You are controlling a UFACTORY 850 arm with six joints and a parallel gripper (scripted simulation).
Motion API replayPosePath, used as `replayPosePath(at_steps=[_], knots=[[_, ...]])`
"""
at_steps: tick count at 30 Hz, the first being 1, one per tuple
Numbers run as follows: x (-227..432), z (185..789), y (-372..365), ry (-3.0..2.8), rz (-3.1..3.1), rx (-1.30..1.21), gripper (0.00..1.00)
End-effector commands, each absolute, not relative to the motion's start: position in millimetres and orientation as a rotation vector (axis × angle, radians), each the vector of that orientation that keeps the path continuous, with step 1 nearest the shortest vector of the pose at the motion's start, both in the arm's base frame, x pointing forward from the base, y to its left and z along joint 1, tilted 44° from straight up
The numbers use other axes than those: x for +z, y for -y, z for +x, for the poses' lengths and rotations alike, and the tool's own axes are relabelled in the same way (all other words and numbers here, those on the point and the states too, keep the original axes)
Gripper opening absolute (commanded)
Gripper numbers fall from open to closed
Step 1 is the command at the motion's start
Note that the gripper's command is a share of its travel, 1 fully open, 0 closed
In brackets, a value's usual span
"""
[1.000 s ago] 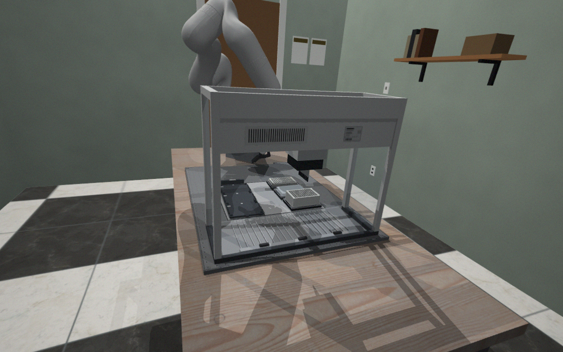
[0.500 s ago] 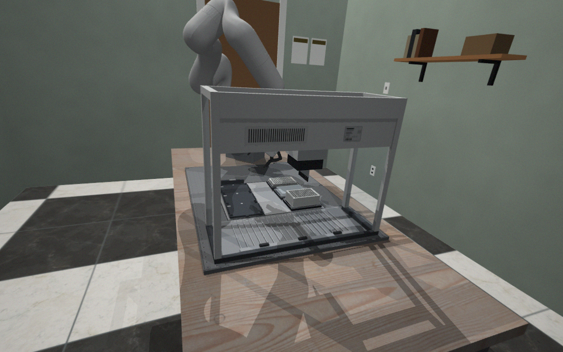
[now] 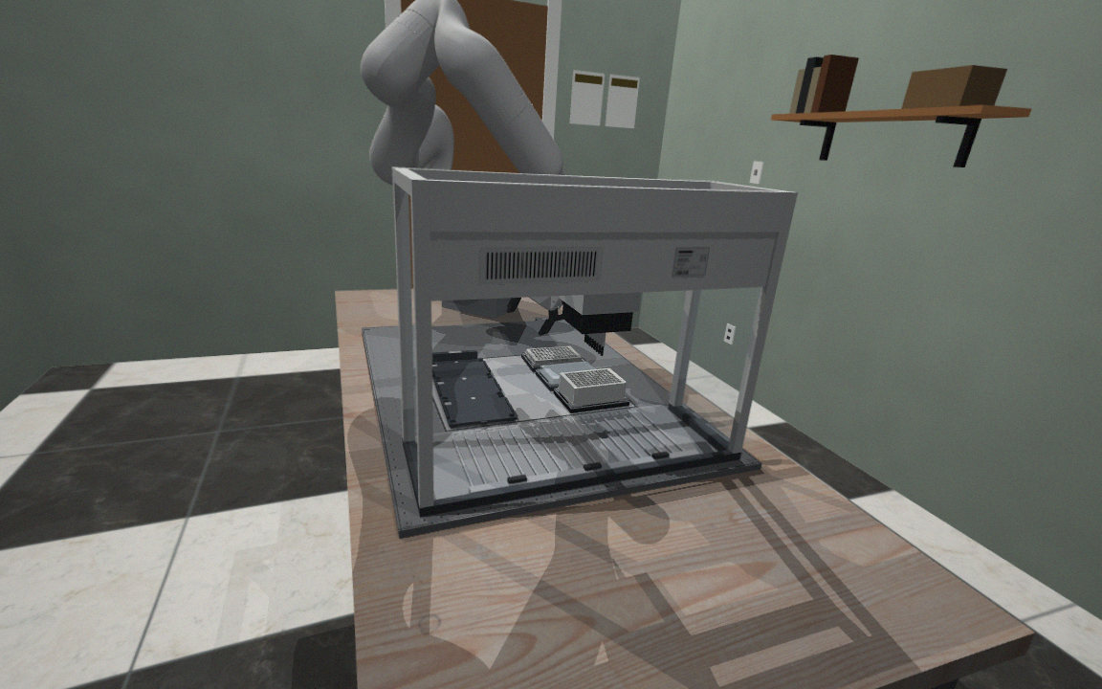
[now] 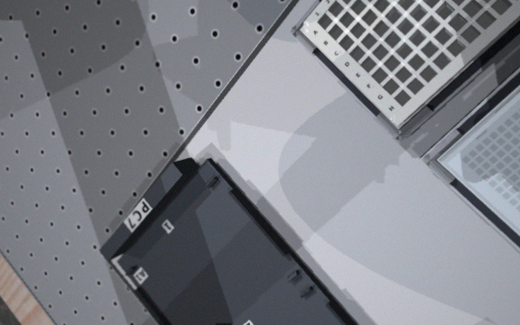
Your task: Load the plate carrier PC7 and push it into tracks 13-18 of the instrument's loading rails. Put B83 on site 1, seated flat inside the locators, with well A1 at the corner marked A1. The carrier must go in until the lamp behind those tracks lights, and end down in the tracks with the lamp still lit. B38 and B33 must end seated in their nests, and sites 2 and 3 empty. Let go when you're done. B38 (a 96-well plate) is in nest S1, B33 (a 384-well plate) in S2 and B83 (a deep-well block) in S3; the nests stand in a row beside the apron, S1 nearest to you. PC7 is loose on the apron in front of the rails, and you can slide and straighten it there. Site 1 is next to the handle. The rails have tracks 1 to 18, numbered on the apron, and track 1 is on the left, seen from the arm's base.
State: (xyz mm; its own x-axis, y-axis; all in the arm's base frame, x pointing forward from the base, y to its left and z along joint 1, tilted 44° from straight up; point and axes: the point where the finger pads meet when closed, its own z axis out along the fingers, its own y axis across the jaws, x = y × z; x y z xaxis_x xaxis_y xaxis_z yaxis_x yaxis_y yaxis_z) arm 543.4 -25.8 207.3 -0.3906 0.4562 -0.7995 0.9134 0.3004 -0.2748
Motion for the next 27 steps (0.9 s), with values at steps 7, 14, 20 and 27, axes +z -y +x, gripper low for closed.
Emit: replayPosePath(at_steps=[7, 14, 20, 27], knots=[[206, 580, 0, -1.87, 1.385, -0.738, 1.0], [207, 600, -15, -1.806, 1.483, -0.59, 1.0], [210, 622, -31, -1.75, 1.563, -0.467, 1.0], [213, 636, -43, -1.703, 1.627, -0.366, 1.0]])
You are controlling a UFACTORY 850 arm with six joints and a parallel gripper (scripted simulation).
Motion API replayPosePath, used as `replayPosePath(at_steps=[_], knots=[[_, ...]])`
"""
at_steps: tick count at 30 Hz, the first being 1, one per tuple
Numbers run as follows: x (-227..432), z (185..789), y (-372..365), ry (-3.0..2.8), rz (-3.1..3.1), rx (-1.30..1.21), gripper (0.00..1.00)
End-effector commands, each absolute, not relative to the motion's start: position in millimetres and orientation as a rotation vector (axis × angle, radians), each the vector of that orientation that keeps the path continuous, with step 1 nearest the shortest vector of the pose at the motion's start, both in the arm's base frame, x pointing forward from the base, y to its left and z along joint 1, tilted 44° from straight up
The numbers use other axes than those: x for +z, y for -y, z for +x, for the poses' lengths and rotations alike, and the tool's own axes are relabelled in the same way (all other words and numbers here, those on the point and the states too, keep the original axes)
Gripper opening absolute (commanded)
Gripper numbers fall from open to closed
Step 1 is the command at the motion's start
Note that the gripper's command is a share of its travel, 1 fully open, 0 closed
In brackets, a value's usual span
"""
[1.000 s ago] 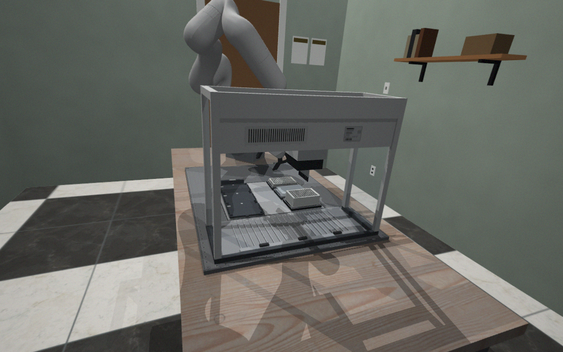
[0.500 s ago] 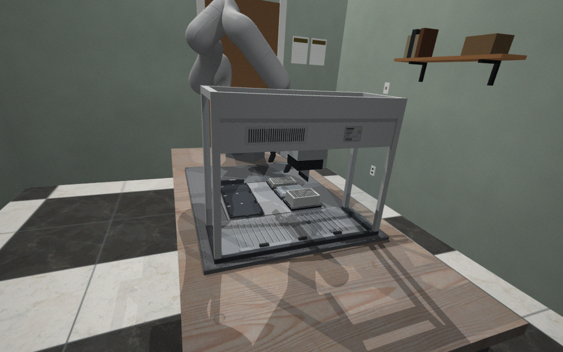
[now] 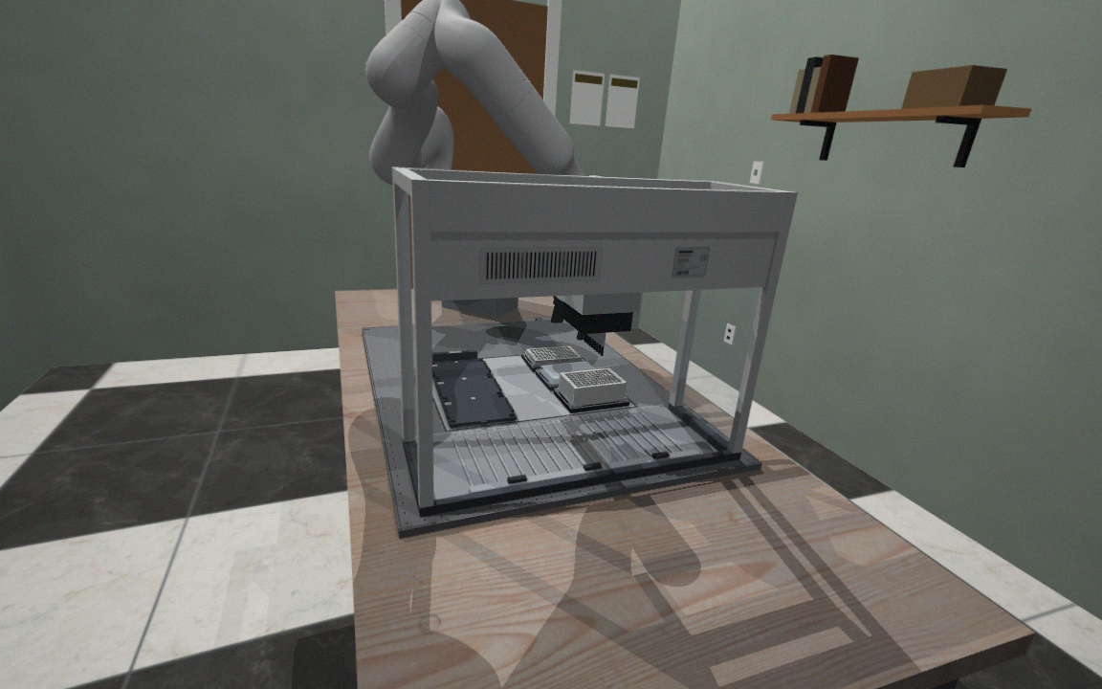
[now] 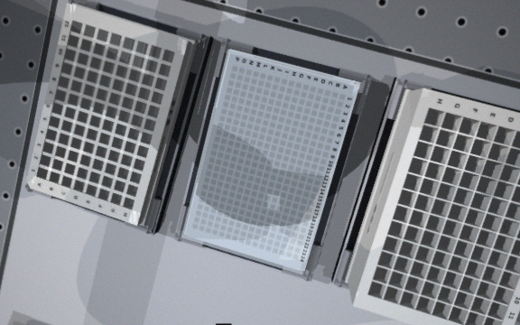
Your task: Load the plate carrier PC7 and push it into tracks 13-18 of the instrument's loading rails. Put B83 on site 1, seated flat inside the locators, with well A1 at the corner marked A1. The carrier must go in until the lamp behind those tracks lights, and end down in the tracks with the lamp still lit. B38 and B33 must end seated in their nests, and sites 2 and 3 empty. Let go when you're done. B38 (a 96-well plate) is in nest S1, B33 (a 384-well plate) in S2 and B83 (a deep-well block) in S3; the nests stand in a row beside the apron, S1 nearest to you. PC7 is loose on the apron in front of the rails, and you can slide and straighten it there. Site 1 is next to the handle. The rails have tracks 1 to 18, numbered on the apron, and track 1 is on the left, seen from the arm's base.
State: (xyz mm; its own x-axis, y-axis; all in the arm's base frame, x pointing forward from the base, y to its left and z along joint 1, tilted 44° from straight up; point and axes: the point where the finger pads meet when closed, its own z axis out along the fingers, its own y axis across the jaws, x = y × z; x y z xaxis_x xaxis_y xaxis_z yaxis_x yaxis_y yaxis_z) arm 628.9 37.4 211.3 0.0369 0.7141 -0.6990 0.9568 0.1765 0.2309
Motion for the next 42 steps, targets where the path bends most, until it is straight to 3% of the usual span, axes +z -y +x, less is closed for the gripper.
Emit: replayPosePath(at_steps=[1, 12, 42], knots=[[214, 640, -46, -1.692, 1.64, -0.344, 1.0], [225, 676, -78, -1.572, 1.79, -0.1, 1.0], [210, 688, -69, -1.572, 1.79, -0.1, 1.0]])
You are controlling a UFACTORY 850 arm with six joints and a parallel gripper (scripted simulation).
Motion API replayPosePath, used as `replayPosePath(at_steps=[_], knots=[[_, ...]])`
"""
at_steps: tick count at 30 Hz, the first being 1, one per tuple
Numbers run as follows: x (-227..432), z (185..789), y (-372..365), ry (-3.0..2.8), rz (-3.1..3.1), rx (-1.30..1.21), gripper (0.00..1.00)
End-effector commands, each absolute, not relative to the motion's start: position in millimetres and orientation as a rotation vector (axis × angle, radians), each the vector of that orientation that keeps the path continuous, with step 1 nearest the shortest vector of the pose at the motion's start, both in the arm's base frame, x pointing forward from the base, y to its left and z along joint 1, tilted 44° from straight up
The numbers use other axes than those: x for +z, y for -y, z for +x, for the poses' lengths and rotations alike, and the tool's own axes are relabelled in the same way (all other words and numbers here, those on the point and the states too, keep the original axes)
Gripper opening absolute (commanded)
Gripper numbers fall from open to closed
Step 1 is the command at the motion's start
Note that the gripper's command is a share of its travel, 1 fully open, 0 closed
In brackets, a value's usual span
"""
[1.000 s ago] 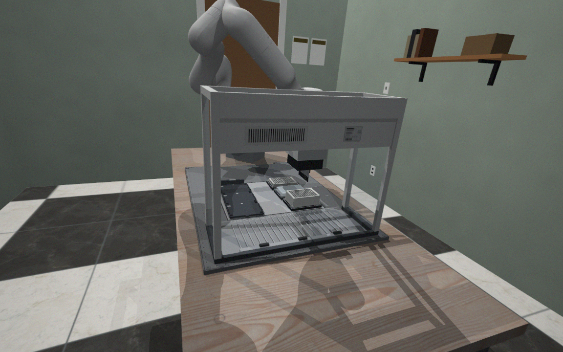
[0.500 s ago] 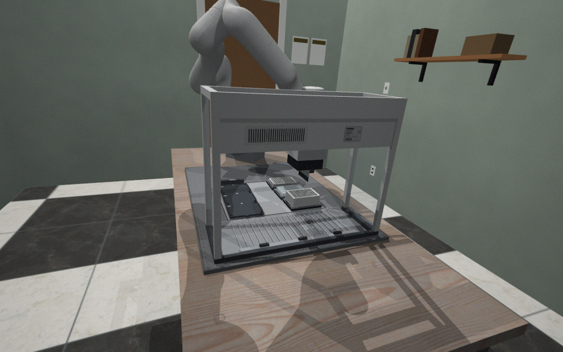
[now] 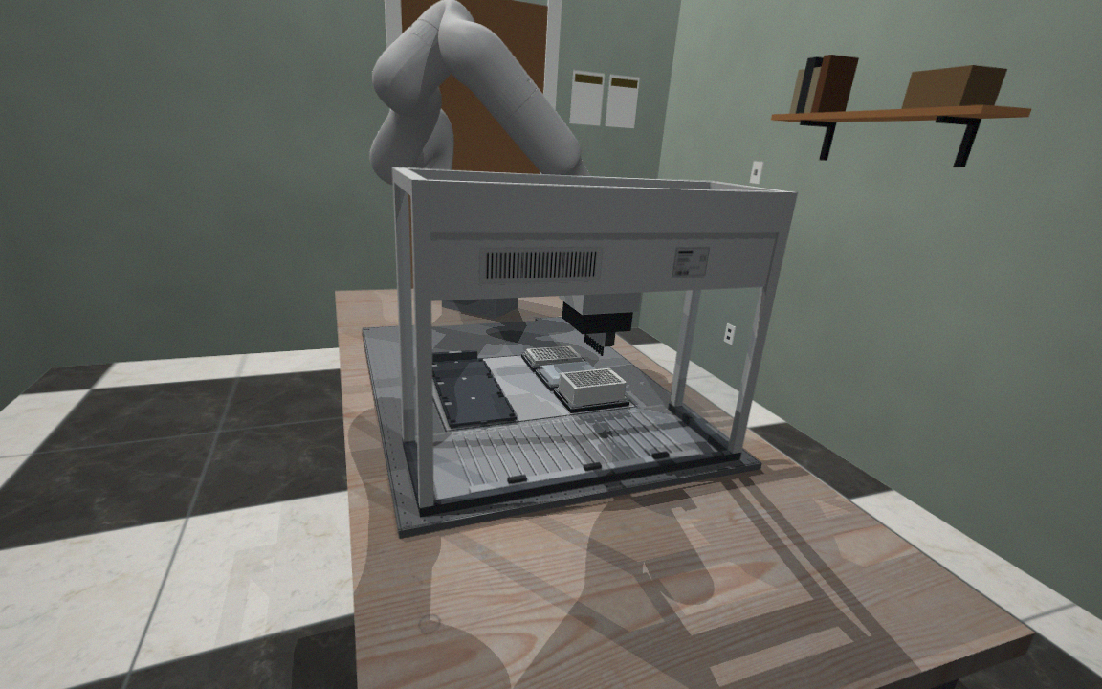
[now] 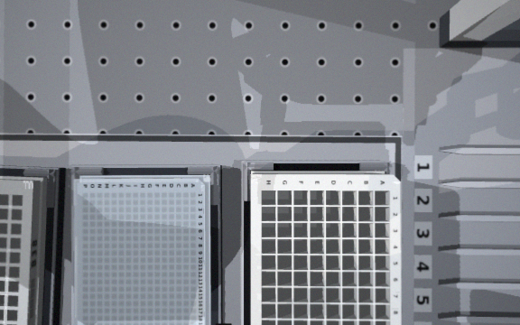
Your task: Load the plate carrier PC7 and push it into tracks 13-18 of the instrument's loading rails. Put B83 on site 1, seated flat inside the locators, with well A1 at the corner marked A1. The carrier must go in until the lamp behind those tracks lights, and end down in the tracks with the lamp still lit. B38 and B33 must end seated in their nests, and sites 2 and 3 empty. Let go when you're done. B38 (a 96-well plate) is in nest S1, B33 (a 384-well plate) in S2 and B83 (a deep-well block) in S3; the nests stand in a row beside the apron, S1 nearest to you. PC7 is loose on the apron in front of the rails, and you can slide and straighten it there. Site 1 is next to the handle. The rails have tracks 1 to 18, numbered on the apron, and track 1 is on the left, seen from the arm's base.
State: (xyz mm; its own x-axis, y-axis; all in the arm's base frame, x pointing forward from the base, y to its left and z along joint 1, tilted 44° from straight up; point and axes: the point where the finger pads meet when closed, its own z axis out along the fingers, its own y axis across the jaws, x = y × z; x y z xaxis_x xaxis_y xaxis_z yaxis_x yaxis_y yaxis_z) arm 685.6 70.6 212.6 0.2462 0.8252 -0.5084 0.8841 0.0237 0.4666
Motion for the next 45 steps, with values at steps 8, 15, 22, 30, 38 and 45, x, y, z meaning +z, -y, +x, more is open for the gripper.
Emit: replayPosePath(at_steps=[8, 15, 22, 30, 38, 45], knots=[[203, 692, -63, -1.572, 1.789, -0.1, 1.0], [194, 697, -56, -1.572, 1.789, -0.1, 1.0], [186, 701, -50, -1.572, 1.789, -0.1, 1.0], [179, 705, -44, -1.572, 1.789, -0.1, 1.0], [169, 711, -37, -1.572, 1.789, -0.1, 1.0], [169, 711, -37, -1.572, 1.789, -0.1, 1.0]])
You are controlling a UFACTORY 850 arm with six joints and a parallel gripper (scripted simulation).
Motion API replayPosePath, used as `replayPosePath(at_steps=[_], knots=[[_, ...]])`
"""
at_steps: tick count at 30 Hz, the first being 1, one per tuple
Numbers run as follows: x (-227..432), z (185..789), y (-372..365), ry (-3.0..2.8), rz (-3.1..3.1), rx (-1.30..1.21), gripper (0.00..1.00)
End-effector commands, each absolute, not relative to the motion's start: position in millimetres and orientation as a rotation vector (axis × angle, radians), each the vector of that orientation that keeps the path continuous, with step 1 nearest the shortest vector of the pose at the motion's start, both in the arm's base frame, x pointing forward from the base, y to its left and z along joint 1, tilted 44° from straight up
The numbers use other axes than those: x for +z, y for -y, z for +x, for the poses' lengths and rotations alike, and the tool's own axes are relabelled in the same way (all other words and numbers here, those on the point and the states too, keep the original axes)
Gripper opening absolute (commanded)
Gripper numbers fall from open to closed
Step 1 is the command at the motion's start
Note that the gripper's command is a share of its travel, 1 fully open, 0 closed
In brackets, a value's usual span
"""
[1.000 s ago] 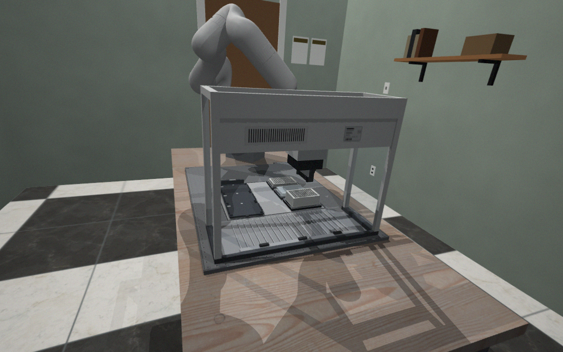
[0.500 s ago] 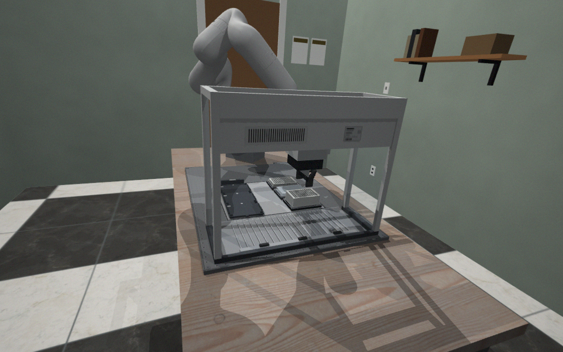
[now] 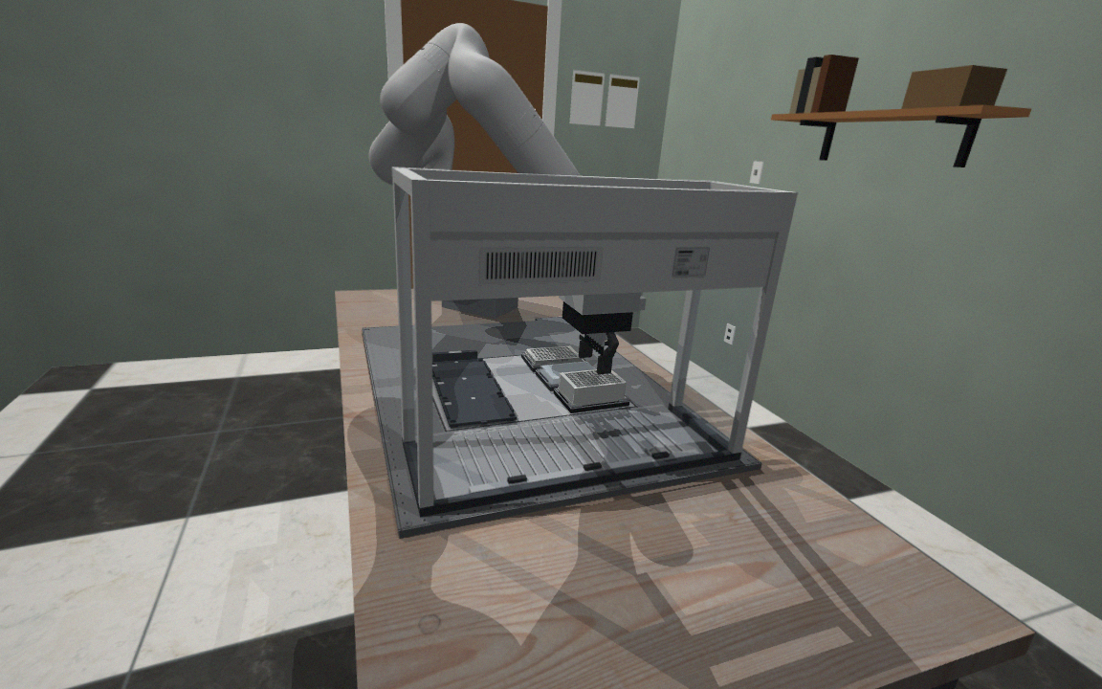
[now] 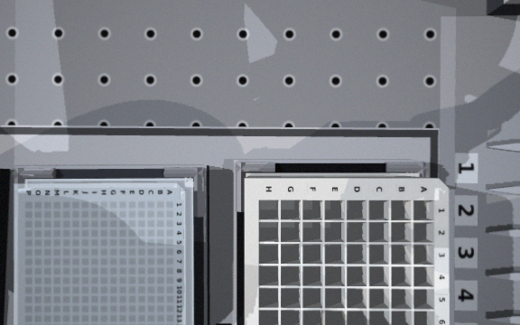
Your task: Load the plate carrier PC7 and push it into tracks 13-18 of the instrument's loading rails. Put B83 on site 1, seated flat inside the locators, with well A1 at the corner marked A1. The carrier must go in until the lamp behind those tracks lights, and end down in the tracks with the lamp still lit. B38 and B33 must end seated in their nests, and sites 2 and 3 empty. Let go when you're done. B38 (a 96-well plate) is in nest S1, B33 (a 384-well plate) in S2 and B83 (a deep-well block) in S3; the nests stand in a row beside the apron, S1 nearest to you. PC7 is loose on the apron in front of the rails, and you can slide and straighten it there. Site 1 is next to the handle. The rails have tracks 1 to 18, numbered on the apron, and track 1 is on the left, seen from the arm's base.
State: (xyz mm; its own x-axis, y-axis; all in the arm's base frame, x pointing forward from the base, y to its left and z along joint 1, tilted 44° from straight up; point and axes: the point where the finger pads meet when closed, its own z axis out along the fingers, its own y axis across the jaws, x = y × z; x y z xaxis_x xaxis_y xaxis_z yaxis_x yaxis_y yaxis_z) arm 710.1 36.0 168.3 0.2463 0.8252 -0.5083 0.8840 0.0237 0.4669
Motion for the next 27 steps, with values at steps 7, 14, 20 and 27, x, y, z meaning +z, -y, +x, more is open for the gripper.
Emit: replayPosePath(at_steps=[7, 14, 20, 27], knots=[[168.5, 710.9, -36.2, -1.572, 1.789, -0.1, 1.0], [166.1, 712.2, -34.4, -1.572, 1.789, -0.1, 1.0], [163.2, 713.8, -32.1, -1.572, 1.789, -0.1, 1.0], [159.9, 715.7, -29.5, -1.572, 1.789, -0.1, 1.0]])
